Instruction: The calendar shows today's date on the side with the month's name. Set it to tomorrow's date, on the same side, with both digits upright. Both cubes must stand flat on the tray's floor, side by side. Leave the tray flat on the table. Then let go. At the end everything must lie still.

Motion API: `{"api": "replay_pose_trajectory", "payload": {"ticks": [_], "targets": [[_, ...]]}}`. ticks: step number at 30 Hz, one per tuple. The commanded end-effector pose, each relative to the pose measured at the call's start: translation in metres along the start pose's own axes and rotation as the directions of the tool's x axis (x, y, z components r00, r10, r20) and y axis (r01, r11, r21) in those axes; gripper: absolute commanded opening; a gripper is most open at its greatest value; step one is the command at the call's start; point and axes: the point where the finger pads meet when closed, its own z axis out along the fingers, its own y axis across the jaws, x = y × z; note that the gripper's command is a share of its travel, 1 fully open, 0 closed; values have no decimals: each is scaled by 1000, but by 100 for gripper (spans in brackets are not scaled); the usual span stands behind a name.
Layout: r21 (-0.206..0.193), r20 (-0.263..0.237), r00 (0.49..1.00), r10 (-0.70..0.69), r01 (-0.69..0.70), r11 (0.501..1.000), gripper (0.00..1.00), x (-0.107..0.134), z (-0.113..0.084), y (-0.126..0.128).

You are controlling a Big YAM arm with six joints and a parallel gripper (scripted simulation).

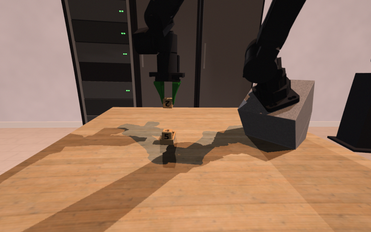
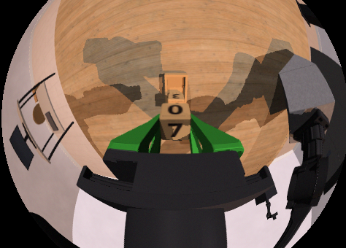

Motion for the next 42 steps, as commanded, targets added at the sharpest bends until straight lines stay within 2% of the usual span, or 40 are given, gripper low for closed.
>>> {"api": "replay_pose_trajectory", "payload": {"ticks": [1,11,17,21,25,32,34,36,39,40,41,42], "targets": [[-27,12,1000,-27,27,999,26,-1,-11,12],[-32,15,999,-50,51,998,26,-1,-12,13],[-31,17,993,-116,116,993,26,-1,-12,13],[-29,21,970,-240,241,970,26,-1,-12,12],[-26,25,928,-372,372,928,26,-1,-12,12],[-18,28,814,-580,581,814,26,0,-12,11],[-18,28,814,-580,581,814,26,0,-12,11],[-15,29,741,-671,672,741,26,0,-12,10],[-12,31,672,-740,740,672,26,0,-12,10],[-12,31,670,-741,742,670,26,0,-12,10],[-10,31,624,-780,781,624,26,0,-12,10],[-9,31,611,-791,791,611,26,0,-12,10]]}}
